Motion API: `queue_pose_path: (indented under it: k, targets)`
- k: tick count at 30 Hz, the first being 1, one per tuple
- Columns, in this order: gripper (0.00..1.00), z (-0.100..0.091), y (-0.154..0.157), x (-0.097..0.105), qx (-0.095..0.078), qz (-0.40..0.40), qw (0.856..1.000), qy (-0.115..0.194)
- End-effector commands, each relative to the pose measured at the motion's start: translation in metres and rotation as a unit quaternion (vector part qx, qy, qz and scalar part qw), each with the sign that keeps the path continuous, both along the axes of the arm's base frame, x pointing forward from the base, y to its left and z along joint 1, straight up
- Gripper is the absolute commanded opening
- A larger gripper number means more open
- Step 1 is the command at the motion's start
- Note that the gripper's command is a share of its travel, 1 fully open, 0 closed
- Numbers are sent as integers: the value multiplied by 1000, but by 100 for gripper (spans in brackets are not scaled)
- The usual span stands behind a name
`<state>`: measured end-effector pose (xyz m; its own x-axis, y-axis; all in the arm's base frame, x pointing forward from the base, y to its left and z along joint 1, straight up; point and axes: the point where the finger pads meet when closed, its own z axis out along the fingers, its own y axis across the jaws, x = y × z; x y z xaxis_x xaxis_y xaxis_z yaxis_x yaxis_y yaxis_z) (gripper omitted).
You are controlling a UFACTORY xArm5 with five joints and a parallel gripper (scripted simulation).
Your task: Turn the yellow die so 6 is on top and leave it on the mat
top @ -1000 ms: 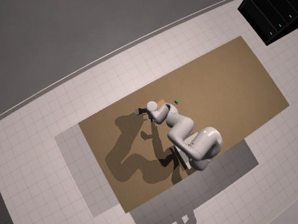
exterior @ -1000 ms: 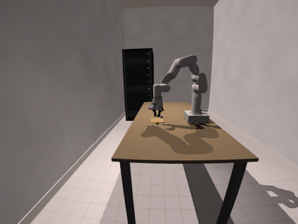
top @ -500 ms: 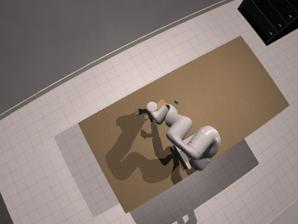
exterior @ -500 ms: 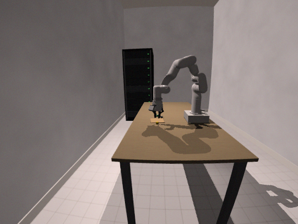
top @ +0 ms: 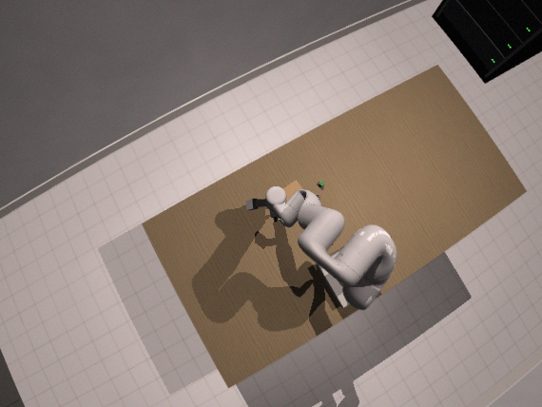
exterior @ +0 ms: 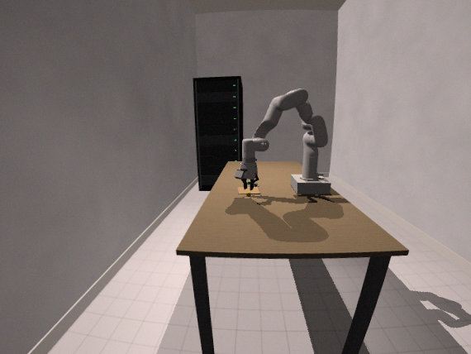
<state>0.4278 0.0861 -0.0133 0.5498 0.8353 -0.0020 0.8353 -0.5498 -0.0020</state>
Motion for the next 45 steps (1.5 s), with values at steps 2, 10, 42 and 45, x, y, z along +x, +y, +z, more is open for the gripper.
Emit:
queue_pose_path:
  k: [2, 10, 42, 45]
  targets:
    - [36, -4, 0, 2, 0, 0, 1000, -2]
    - [36, -13, 1, 2, 0, 0, 1000, -2]
    - [36, -16, 1, 2, 0, 0, 1000, -2]
    - [36, -16, 1, 2, 0, 0, 1000, -2]
